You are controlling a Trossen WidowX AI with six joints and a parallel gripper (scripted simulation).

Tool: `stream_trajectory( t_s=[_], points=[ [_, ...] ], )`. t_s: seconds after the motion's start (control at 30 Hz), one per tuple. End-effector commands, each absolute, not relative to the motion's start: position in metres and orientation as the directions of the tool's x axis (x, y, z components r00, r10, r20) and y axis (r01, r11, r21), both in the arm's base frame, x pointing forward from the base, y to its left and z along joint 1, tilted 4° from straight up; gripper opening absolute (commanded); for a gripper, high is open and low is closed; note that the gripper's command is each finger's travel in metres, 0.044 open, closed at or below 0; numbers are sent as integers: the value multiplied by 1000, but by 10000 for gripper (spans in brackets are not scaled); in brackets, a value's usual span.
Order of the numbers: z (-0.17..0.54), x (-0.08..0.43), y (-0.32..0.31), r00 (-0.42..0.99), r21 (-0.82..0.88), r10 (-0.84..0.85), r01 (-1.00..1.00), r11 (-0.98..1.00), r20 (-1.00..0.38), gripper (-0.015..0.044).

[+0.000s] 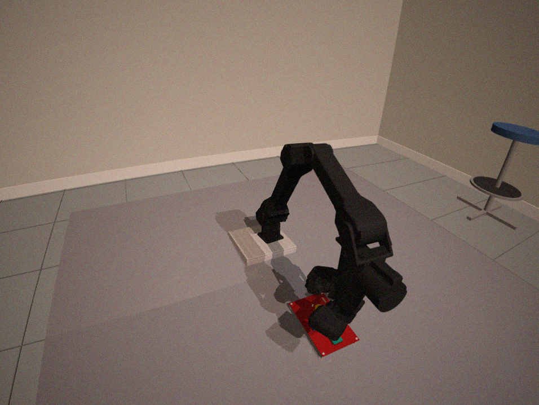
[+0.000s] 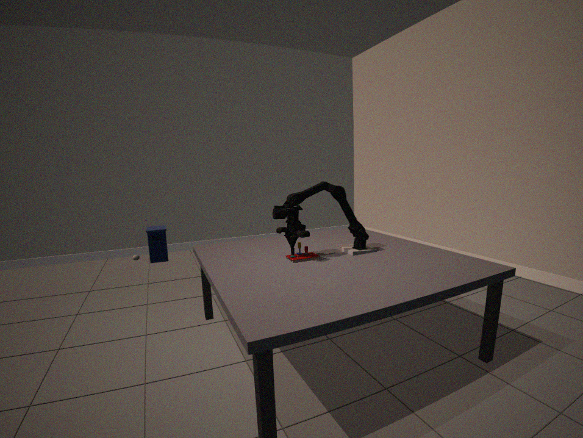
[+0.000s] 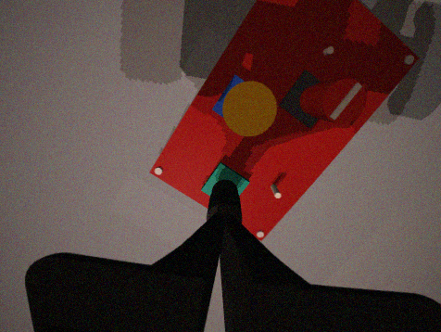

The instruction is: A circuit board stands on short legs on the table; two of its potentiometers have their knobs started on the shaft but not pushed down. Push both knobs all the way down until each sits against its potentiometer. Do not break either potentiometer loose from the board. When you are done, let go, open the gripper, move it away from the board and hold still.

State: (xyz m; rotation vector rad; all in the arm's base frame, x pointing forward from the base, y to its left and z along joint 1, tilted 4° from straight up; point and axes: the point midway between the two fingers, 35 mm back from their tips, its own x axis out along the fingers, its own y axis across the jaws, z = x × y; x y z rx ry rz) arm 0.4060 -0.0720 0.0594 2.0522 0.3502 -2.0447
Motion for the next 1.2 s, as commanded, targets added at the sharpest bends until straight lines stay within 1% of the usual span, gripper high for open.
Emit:
stream_trajectory(
  t_s=[0.0,0.73,1.03,1.17],
  points=[
    [45,408,-72,-31,-26,16,316,-948,-999,0],
    [80,408,-72,-31,-26,16,316,-948,-999,0],
    [77,406,-72,-33,-28,18,321,-947,-999,236],
    [93,372,-67,-36,-29,18,320,-947,-999,341]
  ],
)
